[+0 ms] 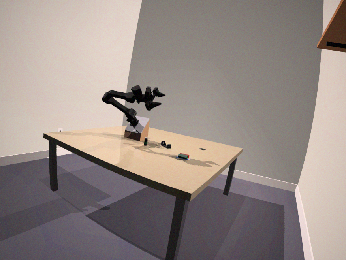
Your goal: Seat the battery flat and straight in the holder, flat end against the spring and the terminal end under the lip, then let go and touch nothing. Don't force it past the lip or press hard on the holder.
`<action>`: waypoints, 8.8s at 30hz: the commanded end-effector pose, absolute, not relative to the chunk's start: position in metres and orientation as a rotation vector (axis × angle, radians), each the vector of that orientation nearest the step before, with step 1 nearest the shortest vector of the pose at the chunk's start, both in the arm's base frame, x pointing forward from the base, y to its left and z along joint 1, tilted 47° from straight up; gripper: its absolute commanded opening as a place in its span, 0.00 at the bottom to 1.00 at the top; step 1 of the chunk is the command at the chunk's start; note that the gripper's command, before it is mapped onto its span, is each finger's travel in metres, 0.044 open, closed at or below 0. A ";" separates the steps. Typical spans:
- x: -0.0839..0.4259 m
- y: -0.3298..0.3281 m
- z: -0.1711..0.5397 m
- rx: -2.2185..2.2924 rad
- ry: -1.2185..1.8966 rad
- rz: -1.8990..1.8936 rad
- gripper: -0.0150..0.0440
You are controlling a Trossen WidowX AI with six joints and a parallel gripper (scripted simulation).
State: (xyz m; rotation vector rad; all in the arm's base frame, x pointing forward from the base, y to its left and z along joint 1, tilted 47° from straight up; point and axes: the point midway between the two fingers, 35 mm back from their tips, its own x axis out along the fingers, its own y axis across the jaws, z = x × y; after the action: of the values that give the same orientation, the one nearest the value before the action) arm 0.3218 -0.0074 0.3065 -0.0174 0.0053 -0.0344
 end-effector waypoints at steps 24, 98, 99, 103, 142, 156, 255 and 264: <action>0.174 -0.117 0.133 0.098 1.067 -1.276 0.25; 0.227 -0.107 0.088 0.105 1.071 -1.271 0.25; 0.227 -0.101 0.093 0.103 1.069 -1.273 0.25; 0.227 -0.093 0.101 0.100 1.066 -1.275 0.25; 0.237 -0.135 0.047 -1.070 1.771 -0.165 0.66; 0.237 -0.145 0.036 -1.068 1.771 -0.163 0.66; 0.325 -0.098 -0.024 -1.876 1.526 2.004 0.39; 0.326 -0.101 -0.025 -1.830 1.519 2.025 0.39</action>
State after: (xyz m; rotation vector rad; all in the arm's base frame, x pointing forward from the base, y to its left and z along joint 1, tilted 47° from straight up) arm 0.3257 -0.0991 -0.0243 1.8666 -1.5337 -2.0204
